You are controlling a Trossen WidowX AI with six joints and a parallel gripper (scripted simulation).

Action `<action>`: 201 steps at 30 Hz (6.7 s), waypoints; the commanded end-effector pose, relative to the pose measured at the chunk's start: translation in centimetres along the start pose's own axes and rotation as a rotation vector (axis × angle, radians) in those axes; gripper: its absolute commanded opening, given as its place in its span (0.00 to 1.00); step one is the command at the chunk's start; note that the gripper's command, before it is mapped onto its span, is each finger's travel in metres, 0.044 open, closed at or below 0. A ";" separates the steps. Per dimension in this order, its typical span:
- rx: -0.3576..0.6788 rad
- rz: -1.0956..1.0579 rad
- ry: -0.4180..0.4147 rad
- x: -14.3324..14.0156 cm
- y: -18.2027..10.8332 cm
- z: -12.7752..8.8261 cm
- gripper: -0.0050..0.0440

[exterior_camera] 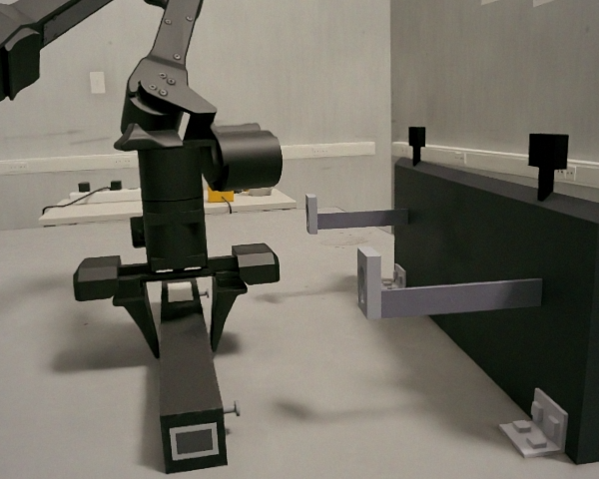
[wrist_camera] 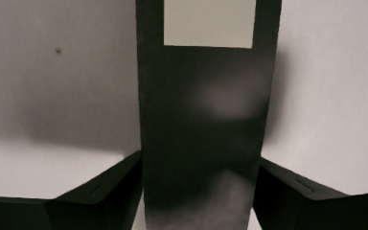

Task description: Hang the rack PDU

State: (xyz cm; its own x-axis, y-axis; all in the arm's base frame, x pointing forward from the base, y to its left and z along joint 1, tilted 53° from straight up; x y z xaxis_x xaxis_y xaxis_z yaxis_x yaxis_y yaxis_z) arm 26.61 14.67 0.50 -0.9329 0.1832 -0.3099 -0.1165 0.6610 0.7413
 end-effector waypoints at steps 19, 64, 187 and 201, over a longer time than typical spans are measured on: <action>0.006 -0.001 -0.003 -0.3 -0.1 0.0 0.19; 0.006 -0.014 -0.014 -0.5 0.2 -15.2 0.00; -0.001 0.110 0.002 -10.1 1.3 -10.5 0.00; 0.000 0.114 0.007 -10.1 1.1 -10.2 0.00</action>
State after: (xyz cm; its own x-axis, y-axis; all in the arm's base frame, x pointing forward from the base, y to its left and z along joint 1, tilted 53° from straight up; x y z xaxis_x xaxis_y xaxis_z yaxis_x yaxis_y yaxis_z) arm 32.00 6.48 9.95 -0.9496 0.2414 -0.1998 -0.0016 0.6339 0.7734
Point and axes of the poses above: the point midway between the two fingers, 35 mm back from their tips, its own z axis out along the fingers, its own x axis across the jaws, y = z × x, the point moved 1 cm from there along -z, back along the fingers, and after that the axes turned 13 degrees about z, right-handed, at the moved point
